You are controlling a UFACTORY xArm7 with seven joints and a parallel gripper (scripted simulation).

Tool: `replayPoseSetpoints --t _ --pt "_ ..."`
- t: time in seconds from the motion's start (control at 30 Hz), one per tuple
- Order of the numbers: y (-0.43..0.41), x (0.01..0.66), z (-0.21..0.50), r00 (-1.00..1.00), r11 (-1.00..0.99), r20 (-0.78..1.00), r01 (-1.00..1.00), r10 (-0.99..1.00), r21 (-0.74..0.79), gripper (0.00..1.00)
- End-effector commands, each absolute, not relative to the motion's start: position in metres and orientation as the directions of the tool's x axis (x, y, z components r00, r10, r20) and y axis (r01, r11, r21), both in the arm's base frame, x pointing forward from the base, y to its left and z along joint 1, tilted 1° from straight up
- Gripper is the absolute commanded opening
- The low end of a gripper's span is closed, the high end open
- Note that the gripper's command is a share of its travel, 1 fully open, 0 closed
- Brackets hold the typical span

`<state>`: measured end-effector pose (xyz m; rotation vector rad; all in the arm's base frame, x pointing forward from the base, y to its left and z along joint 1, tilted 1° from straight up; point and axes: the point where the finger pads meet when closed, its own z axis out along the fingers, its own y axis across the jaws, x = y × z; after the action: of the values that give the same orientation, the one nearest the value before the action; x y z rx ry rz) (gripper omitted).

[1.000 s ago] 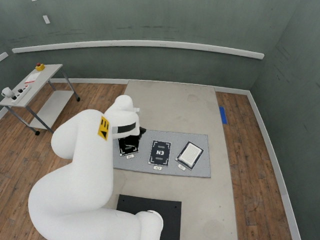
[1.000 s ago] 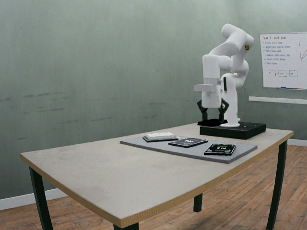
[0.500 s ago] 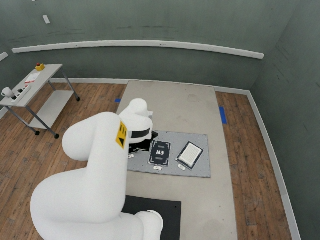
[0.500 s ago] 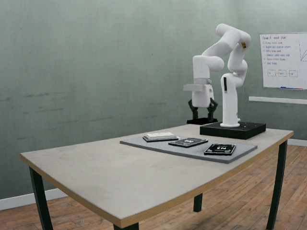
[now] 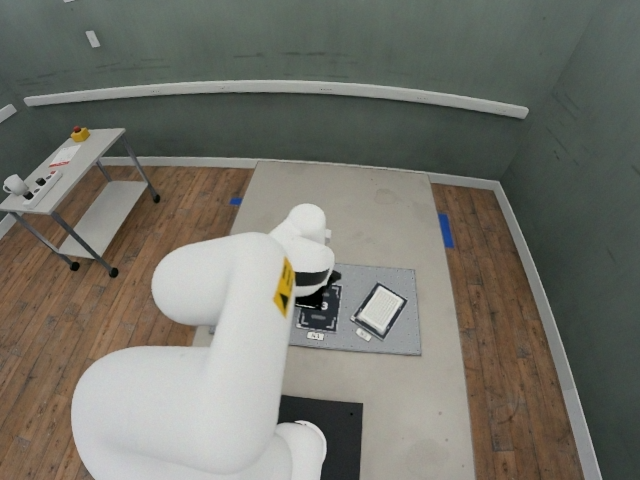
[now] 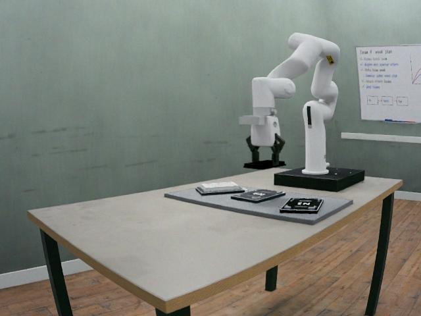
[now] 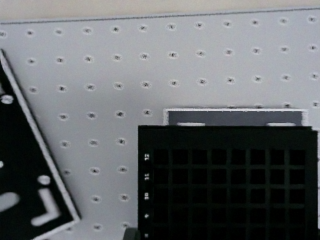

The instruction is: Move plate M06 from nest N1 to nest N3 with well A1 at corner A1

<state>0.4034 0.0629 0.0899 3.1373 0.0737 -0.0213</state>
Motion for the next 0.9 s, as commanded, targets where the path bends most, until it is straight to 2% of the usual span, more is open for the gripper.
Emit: replayPoseSetpoints --t 0.0,0.87 --pt "0.047 0.403 0.093 0.999 -0.999 -0.007 0.048 0.048 0.002 0.00" --pt "0.032 0.401 0.093 0.999 -0.999 -0.007 0.048 0.048 0.003 0.00"
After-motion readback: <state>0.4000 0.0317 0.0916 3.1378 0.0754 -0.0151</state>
